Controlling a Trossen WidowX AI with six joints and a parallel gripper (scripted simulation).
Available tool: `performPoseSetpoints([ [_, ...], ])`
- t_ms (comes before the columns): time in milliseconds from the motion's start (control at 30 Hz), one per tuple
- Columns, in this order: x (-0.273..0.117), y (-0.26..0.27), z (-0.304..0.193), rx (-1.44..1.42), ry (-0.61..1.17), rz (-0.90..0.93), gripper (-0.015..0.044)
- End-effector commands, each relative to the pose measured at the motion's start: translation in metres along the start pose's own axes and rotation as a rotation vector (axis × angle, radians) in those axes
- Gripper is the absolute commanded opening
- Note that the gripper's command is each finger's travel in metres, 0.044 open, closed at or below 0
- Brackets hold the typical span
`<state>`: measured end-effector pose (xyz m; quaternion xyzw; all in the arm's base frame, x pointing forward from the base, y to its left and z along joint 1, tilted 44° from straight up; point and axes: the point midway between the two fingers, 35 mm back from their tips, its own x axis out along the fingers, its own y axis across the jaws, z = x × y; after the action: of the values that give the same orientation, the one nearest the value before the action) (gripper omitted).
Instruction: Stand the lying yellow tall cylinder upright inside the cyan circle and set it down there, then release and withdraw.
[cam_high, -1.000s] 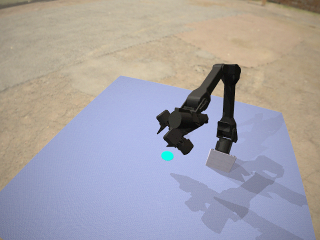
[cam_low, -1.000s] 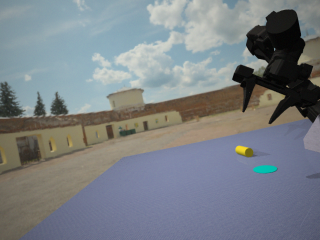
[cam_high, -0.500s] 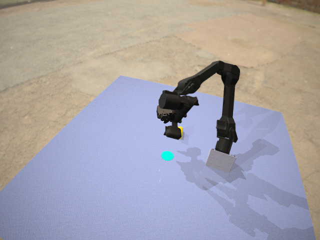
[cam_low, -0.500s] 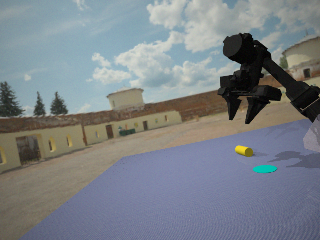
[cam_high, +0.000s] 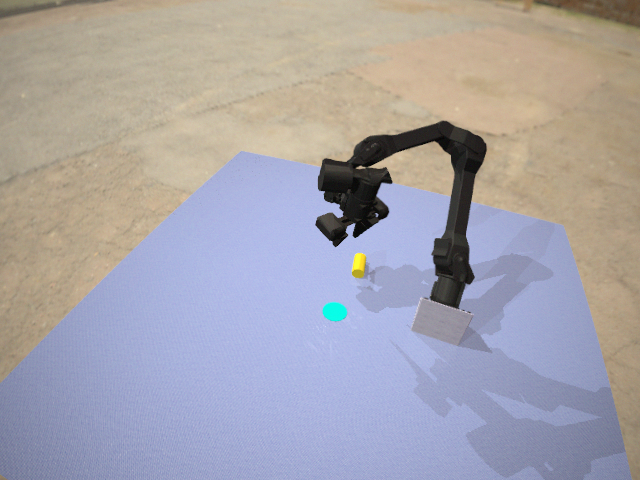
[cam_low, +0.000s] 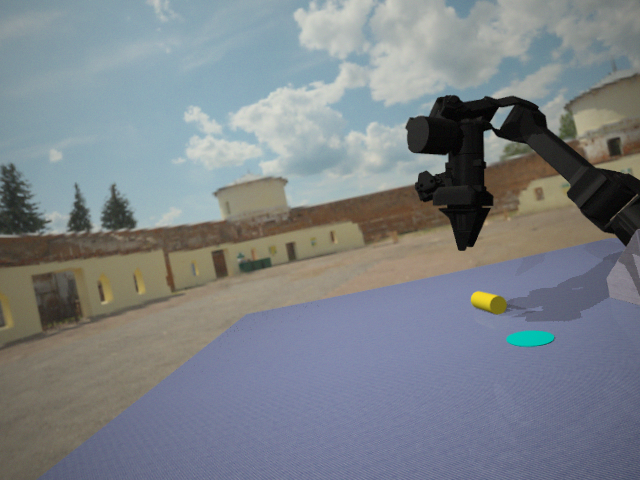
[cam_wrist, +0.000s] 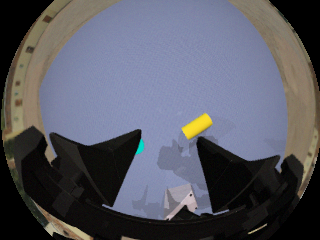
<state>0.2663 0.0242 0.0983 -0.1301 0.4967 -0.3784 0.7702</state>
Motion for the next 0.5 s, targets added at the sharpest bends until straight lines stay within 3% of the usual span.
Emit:
performPoseSetpoints([
  [0,0.002,-0.068,0.015,0.729,0.142,-0.092,0.0309],
  [100,0.002,-0.082,0.015,0.864,0.162,-0.123,0.0309],
  [467,0.002,-0.082,0.015,0.864,0.162,-0.123,0.0309],
])
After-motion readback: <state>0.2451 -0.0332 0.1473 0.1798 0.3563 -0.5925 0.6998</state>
